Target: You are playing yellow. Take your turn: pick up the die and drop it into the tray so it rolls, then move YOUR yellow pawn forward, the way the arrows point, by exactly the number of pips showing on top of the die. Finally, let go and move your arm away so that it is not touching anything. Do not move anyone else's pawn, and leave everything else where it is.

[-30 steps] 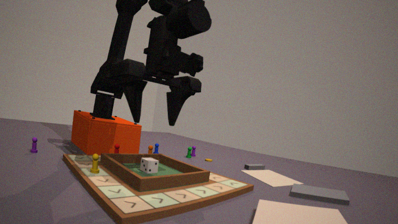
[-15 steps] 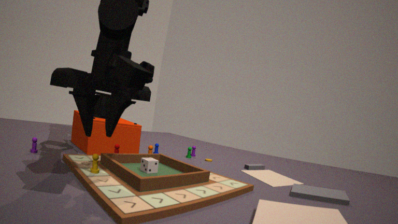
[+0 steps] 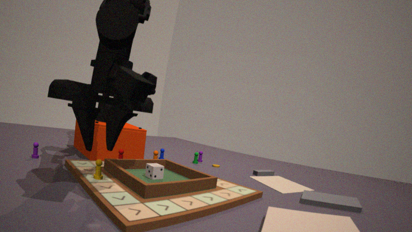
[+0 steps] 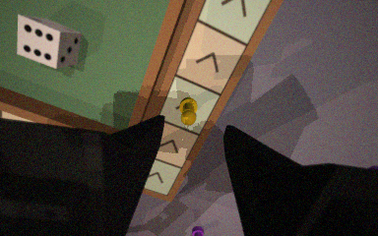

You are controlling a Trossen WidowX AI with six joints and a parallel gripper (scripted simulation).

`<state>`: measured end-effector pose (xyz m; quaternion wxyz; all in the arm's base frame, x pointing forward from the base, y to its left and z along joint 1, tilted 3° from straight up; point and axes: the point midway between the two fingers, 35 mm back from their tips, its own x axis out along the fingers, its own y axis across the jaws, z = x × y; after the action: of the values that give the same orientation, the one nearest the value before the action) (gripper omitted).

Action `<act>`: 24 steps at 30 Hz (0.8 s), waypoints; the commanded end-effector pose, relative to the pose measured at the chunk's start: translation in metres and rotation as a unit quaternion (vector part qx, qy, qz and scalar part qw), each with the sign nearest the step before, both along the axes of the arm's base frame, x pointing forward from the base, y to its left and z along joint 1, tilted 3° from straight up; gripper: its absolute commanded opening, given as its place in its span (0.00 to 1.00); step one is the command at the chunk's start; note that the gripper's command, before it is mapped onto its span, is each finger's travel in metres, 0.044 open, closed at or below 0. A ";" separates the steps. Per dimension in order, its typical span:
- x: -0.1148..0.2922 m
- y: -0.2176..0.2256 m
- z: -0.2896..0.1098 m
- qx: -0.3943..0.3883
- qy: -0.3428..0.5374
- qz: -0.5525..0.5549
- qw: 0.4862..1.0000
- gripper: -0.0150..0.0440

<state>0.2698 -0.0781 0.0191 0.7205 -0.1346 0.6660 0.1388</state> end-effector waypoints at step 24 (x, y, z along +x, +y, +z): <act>-0.002 0.003 -0.042 0.003 0.006 0.002 1.000 0.55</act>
<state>0.2711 -0.0769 -0.0176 0.7192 -0.1360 0.6665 0.1413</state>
